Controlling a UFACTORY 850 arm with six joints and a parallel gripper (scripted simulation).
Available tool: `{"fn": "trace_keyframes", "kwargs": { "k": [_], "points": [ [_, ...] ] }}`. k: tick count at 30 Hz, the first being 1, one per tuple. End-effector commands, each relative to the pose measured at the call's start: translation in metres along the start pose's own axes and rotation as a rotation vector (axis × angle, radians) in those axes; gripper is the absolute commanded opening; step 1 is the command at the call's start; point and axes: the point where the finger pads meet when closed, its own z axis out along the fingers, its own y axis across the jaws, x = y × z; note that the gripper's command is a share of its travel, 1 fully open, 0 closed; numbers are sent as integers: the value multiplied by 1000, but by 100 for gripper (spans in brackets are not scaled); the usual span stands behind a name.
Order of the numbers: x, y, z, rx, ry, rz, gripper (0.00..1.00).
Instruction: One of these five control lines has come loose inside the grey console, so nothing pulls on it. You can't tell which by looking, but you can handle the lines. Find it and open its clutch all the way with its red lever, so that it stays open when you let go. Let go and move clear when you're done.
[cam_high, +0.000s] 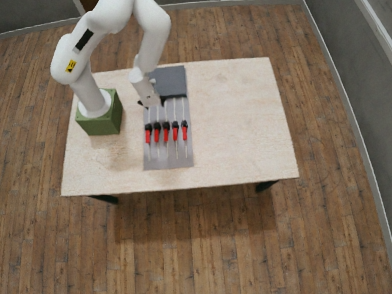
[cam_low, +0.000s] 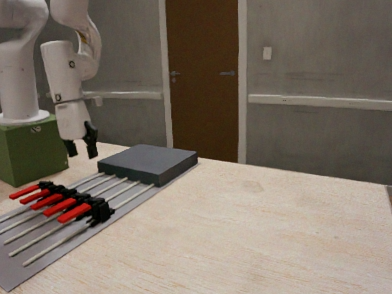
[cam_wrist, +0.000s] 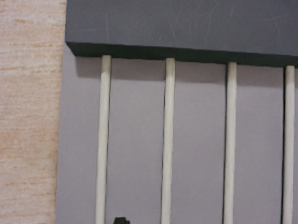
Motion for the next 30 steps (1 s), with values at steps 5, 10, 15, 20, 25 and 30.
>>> {"fn": "trace_keyframes", "kwargs": {
  "k": [5, 10, 15, 20, 25, 30],
  "points": [
    [11, -79, 5, 89, -44, 25, 100],
    [11, -81, 5, 92, -46, 26, 100],
    [11, -81, 5, 92, -46, 26, 0],
    [11, -81, 5, 92, -46, 26, 0],
    [11, -81, 5, 92, -46, 26, 0],
    [11, -81, 5, 92, -46, 26, 0]
  ]
}}
